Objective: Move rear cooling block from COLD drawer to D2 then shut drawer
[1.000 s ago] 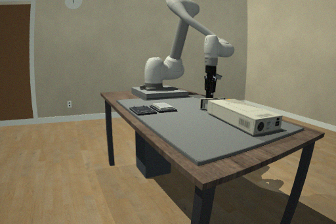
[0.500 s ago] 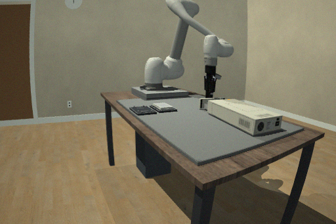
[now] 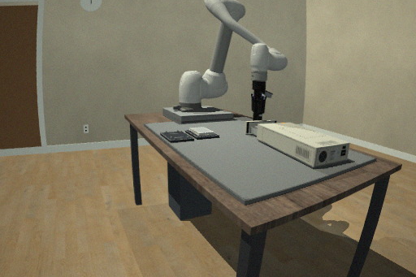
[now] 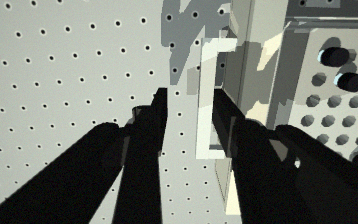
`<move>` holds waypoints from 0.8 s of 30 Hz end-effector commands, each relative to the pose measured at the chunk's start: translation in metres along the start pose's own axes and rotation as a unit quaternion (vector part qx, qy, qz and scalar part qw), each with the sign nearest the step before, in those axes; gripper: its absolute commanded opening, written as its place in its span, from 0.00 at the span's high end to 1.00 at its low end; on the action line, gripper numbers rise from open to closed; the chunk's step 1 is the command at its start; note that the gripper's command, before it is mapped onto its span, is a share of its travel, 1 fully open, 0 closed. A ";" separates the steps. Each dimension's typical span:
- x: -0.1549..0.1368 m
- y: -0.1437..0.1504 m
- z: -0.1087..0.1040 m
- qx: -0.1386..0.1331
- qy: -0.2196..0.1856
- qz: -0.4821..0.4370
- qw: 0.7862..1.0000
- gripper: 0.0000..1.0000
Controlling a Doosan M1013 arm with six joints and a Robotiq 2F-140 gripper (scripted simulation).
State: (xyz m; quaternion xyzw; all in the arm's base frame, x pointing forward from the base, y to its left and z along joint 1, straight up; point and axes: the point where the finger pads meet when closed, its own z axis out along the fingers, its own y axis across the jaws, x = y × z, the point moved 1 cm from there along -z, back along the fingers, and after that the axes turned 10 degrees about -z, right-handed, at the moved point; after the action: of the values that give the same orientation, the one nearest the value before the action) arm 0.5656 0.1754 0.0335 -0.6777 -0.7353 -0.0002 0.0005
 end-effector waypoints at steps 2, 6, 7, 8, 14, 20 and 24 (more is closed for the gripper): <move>0.003 -0.011 0.000 0.001 0.002 0.004 1.000 0.66; 0.004 -0.016 0.000 0.001 0.002 0.004 1.000 0.66; 0.004 -0.017 0.000 0.001 0.002 0.004 1.000 0.66; 0.004 -0.017 0.000 0.001 0.002 0.004 1.000 0.66; 0.003 -0.017 0.002 0.003 0.001 0.004 1.000 0.66; 0.003 -0.017 0.001 0.003 0.001 0.004 1.000 0.66; 0.003 -0.017 0.001 0.003 0.001 0.004 1.000 0.66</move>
State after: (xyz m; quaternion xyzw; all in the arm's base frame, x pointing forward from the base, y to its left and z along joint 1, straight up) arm 0.5523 0.1760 0.0332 -0.6779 -0.7351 0.0008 0.0012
